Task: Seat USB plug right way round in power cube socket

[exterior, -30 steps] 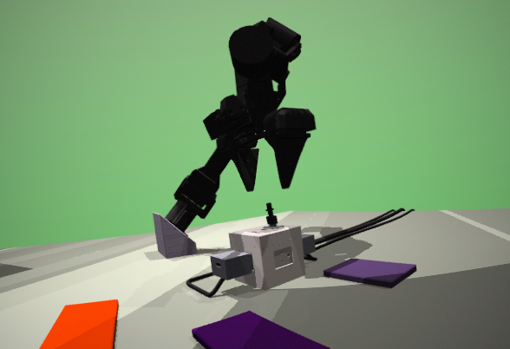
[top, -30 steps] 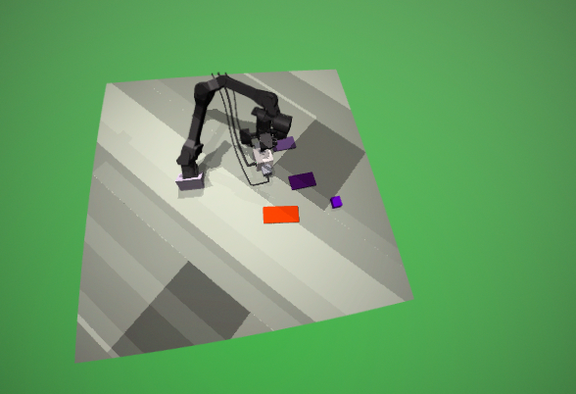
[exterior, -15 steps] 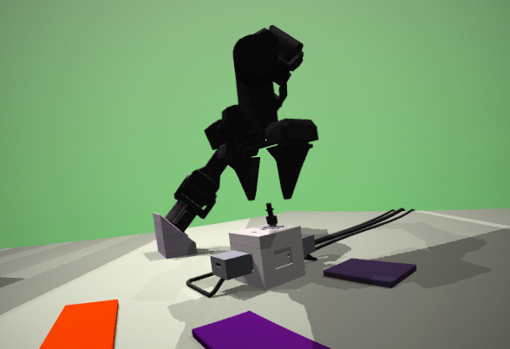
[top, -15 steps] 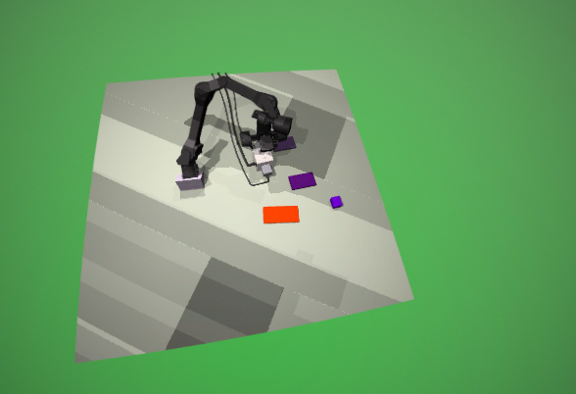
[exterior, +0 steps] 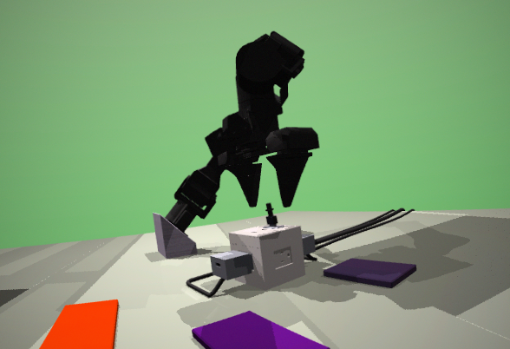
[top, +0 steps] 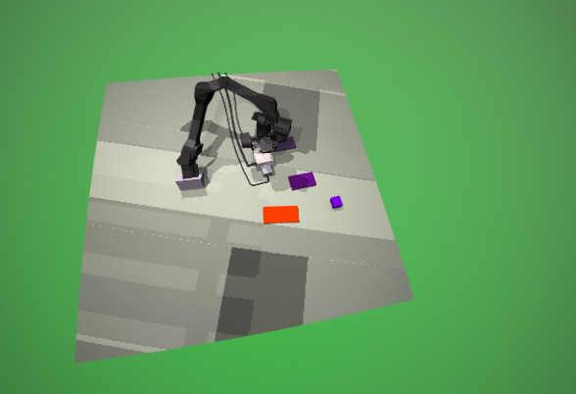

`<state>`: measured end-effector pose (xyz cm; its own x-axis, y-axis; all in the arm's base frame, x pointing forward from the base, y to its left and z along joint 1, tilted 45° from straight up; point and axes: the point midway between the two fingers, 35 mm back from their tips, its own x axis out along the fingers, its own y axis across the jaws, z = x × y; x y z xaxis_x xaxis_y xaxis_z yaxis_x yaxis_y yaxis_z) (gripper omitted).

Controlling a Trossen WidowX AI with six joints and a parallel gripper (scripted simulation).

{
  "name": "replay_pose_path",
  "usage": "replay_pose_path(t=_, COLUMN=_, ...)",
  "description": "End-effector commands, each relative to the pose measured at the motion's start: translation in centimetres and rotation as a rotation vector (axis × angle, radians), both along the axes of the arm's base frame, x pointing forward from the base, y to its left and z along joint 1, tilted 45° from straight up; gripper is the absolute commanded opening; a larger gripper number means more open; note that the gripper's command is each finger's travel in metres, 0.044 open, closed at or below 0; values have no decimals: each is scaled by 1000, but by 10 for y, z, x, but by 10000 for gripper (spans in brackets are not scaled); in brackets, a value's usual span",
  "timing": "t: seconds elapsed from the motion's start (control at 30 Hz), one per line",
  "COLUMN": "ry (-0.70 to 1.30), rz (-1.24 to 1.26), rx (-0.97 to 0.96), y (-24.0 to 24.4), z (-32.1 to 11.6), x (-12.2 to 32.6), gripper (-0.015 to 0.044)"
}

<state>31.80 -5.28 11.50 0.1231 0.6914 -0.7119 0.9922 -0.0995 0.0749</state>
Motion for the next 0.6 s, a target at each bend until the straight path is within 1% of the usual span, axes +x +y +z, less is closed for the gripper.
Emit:
replay_pose_path(t=0.0, ry=0, rz=0, rx=0, y=0, z=0, x=0, gripper=335)
replay_pose_path(t=0.43, ry=0, rz=0, rx=0, y=0, z=0, x=0, gripper=0)
replay_pose_path(t=0.57, ry=0, rz=0, rx=0, y=0, z=0, x=0, gripper=0)
